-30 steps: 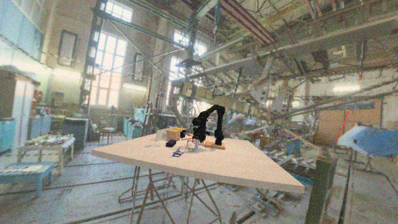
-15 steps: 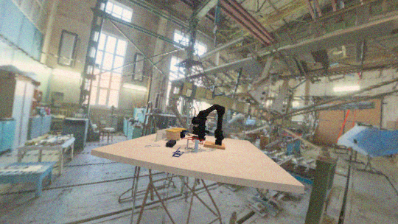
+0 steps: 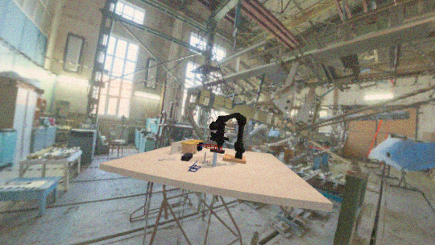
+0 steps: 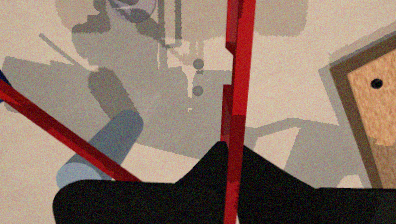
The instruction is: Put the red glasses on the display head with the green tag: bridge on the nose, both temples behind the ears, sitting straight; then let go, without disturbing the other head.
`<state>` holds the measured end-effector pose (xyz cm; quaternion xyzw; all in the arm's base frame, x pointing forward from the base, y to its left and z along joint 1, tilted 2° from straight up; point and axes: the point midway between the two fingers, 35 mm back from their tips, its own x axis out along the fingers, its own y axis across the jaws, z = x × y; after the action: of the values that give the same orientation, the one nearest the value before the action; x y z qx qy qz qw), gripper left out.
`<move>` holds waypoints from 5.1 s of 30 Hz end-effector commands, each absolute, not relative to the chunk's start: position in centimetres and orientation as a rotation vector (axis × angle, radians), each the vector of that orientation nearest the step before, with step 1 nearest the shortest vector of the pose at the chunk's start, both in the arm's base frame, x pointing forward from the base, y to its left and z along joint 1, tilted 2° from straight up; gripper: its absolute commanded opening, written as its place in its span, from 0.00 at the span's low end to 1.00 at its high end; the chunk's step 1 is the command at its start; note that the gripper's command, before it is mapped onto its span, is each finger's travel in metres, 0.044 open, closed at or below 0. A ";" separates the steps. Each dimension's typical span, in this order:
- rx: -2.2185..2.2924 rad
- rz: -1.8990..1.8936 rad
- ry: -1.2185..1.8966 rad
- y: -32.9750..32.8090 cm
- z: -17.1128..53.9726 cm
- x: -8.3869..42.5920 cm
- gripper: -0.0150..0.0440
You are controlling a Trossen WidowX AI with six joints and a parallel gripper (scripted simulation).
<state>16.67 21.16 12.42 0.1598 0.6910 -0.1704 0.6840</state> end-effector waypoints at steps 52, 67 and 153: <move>1.134 -1.149 1.256 25.6 6.6 22.2 0.25; 1.134 -1.150 1.256 24.7 6.6 21.6 0.25; 1.131 -1.153 1.254 20.9 6.5 20.2 0.25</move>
<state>20.28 20.96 6.52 0.4725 0.5235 -0.4804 0.5214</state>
